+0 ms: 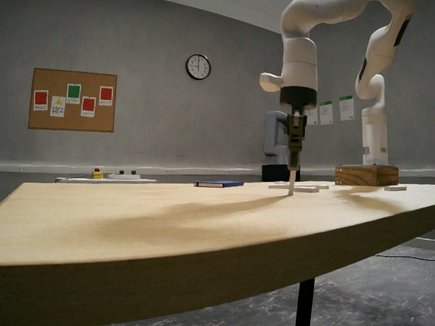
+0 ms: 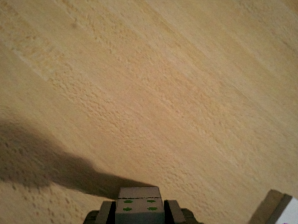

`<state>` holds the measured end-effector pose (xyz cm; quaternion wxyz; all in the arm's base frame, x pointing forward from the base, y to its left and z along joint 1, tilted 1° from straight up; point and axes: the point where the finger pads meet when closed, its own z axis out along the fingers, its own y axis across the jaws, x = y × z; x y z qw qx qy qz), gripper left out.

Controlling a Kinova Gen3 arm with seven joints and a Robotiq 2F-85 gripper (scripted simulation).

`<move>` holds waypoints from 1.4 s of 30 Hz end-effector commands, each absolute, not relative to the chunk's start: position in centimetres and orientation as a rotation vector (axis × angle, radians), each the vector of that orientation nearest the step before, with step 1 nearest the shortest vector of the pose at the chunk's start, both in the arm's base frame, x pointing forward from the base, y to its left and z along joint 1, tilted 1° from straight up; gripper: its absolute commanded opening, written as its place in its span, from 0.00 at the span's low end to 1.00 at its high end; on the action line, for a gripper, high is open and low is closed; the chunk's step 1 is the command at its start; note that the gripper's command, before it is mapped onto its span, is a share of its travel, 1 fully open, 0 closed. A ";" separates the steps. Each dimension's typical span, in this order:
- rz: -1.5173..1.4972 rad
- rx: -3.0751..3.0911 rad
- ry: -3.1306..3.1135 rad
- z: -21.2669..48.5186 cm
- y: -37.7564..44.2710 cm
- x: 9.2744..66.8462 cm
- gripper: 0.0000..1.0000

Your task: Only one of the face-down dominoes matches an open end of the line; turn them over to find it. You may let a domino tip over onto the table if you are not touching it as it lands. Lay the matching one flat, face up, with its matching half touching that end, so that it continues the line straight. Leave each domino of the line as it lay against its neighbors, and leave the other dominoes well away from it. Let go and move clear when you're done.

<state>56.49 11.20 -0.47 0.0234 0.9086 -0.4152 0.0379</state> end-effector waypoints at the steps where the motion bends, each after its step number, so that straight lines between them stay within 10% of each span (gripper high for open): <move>1: 0.127 2.812 -1.285 -0.4 11.3 56.5 0.35; 42: 0.240 2.775 -1.267 -0.4 11.8 56.1 0.35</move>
